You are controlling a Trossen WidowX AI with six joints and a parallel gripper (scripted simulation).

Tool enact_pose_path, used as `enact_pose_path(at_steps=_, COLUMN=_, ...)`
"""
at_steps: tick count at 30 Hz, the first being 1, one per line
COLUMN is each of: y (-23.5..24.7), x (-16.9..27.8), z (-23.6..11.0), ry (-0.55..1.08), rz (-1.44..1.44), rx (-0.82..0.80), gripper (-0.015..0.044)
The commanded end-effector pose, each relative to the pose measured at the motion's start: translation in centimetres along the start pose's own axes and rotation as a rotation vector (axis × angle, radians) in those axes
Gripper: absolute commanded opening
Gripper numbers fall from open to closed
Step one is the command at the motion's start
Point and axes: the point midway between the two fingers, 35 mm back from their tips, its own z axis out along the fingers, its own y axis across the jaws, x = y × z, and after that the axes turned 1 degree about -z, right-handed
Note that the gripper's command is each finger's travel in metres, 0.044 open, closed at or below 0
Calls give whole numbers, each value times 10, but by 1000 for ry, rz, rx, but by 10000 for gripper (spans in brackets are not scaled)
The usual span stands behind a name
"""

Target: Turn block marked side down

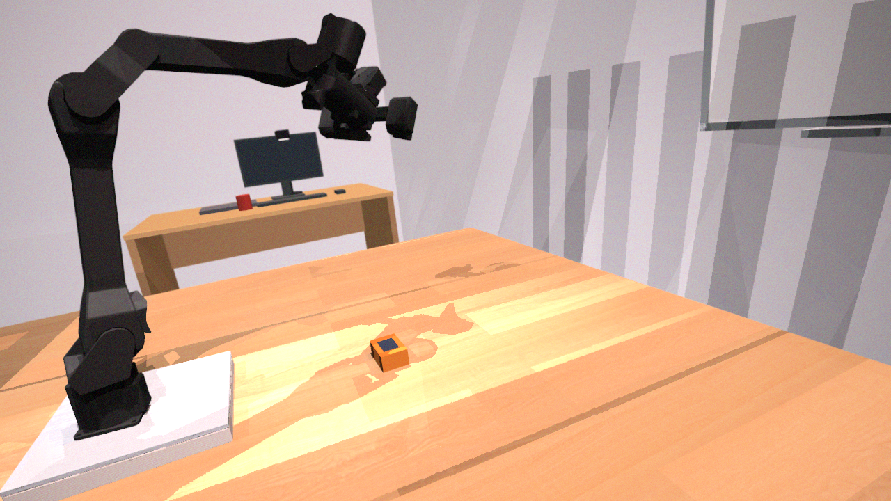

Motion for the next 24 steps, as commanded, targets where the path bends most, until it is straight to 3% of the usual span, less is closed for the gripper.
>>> enact_pose_path(at_steps=1, y=-45, x=62, z=1, ry=208, rz=103, rx=120, gripper=440)
enact_pose_path(at_steps=9, y=-102, x=173, z=-31, ry=583, rz=320, rx=290, gripper=440)
enact_pose_path(at_steps=17, y=-122, x=279, z=-99, ry=994, rz=565, rx=415, gripper=440)
enact_pose_path(at_steps=24, y=-122, x=286, z=-106, ry=1031, rz=586, rx=422, gripper=440)
